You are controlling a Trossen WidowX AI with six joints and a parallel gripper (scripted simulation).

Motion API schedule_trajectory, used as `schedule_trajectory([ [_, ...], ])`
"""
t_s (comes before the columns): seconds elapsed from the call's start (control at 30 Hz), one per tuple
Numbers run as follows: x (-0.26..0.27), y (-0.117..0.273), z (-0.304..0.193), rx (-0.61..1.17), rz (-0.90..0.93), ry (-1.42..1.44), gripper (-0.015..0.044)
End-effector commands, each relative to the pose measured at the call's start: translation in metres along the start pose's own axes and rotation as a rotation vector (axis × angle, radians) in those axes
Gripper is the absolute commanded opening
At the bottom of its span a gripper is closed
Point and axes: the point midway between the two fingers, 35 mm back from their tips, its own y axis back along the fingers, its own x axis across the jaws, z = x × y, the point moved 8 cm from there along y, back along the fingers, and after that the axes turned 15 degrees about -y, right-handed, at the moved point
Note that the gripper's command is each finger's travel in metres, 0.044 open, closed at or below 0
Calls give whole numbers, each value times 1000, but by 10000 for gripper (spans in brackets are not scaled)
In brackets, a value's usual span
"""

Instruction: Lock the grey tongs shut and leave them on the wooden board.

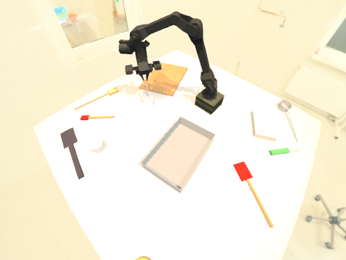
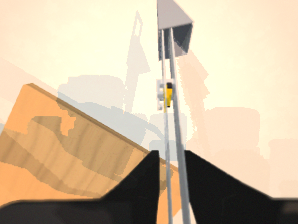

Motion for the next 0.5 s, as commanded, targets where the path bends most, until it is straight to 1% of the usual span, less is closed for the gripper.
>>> schedule_trajectory([
  [0.0,2,3,-24,6,-12,-34,-150],
  [0.47,28,3,-112,11,-6,-165,-150],
])
